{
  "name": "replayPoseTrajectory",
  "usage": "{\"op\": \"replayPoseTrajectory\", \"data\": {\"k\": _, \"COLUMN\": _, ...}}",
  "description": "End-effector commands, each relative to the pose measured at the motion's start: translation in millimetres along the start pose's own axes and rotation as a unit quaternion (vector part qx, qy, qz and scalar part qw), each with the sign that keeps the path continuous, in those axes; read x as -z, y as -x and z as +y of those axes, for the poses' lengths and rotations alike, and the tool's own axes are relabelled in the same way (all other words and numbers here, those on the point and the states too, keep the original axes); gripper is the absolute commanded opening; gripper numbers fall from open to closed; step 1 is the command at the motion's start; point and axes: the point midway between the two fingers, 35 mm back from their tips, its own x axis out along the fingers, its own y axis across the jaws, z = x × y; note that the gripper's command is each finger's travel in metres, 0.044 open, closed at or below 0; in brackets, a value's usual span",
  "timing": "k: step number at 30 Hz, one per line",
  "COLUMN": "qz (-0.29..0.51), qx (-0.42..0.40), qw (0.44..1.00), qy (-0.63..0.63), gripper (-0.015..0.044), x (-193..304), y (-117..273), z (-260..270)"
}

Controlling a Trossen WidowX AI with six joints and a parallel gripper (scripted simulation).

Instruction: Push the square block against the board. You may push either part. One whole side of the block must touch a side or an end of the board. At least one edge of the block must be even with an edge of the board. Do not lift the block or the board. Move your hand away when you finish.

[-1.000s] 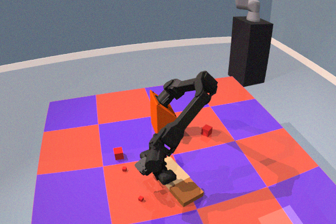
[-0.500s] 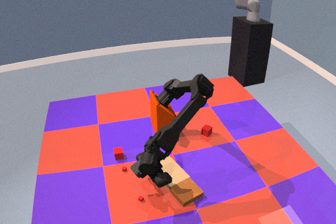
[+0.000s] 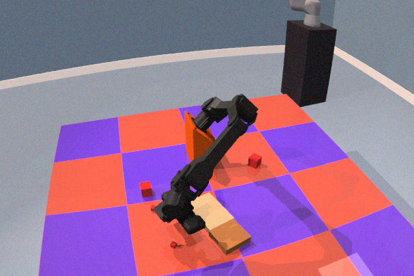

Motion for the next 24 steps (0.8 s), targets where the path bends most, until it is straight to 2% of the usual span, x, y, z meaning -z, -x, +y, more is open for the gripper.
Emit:
{"op": "replayPoseTrajectory", "data": {"k": 1, "qz": -0.002, "qx": 0.001, "qw": 1.000, "qy": 0.003, "gripper": 0.0000, "x": -7.4, "y": 0.0, "z": 0.1}}
{"op": "replayPoseTrajectory", "data": {"k": 3, "qz": -0.001, "qx": 0.000, "qw": 1.000, "qy": 0.000, "gripper": 0.0000, "x": -2.9, "y": 3.1, "z": 0.1}}
{"op": "replayPoseTrajectory", "data": {"k": 7, "qz": -0.003, "qx": 0.001, "qw": 1.000, "qy": 0.003, "gripper": 0.0000, "x": -3.1, "y": 52.3, "z": 0.3}}
{"op": "replayPoseTrajectory", "data": {"k": 14, "qz": -0.004, "qx": -0.004, "qw": 1.000, "qy": -0.001, "gripper": 0.0000, "x": -2.5, "y": 52.4, "z": 0.9}}
{"op": "replayPoseTrajectory", "data": {"k": 24, "qz": -0.008, "qx": 0.004, "qw": 1.000, "qy": 0.016, "gripper": 0.0000, "x": 123.9, "y": 54.8, "z": 9.2}}
